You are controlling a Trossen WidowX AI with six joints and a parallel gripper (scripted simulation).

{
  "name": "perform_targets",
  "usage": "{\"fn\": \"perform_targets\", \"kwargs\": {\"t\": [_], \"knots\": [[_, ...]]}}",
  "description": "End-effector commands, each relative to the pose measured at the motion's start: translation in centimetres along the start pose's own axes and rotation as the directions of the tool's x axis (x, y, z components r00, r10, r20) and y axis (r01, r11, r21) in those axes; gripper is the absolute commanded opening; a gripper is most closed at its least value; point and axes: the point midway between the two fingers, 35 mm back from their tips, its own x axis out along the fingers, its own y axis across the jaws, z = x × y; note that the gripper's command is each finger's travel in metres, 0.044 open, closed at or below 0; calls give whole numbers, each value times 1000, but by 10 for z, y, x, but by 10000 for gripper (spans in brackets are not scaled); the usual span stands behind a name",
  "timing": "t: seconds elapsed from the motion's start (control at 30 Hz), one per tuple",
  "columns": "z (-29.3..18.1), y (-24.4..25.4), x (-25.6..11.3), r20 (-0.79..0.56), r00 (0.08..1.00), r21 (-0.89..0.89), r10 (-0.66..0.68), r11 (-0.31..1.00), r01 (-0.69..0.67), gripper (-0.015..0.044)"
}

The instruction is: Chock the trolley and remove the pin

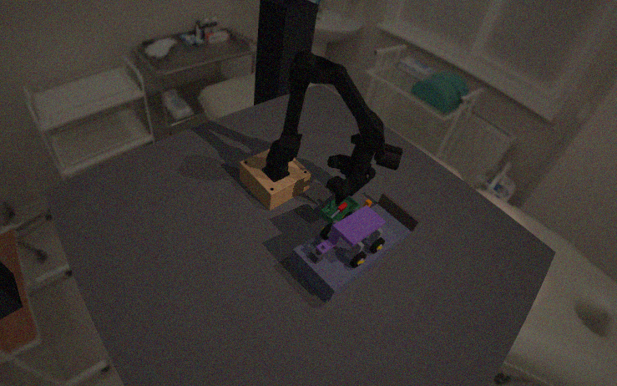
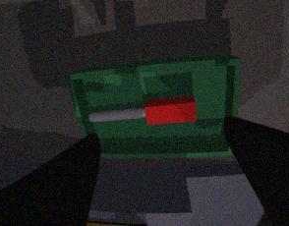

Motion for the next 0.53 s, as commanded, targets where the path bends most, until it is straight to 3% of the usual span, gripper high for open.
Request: {"fn": "perform_targets", "kwargs": {"t": [0.0,0.03,0.5], "knots": [[-1,2,-13,-5,1000,4,-1,1000,1,419],[-1,2,-17,-5,1000,4,-1,1000,1,440],[-3,9,-61,-6,1000,4,-2,1000,2,440]]}}
